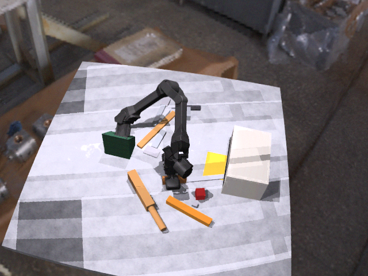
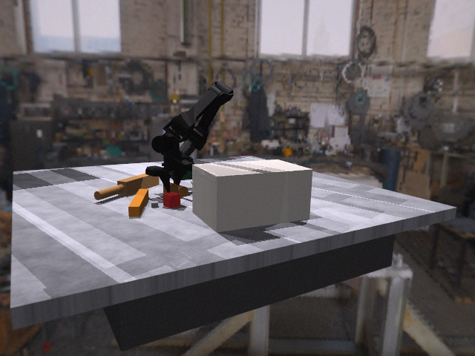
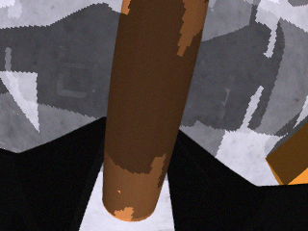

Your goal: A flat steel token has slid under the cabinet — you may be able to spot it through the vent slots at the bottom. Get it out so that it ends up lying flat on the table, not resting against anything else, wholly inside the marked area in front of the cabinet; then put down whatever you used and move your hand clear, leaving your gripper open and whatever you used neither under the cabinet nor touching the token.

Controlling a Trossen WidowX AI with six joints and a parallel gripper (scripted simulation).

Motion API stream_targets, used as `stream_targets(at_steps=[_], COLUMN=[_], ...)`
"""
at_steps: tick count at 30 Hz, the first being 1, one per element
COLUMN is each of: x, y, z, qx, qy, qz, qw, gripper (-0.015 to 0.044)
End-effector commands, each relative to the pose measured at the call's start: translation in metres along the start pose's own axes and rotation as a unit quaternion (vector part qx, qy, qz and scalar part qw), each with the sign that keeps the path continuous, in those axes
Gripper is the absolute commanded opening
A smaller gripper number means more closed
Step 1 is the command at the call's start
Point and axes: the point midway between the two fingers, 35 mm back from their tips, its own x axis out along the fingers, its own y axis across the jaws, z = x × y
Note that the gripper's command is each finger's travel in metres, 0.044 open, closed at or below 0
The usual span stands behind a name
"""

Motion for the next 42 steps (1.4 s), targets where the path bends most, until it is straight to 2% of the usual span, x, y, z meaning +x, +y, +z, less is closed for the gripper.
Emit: stream_targets(at_steps=[1,42], x=[0.0,0.0], y=[-0.001,-0.001], z=[0.01,0.071], qx=[-0.002,-0.003], qy=[0.001,0.0], qz=[-0.002,-0.001], qw=[1.0,1.0], gripper=[0.0,0.0])
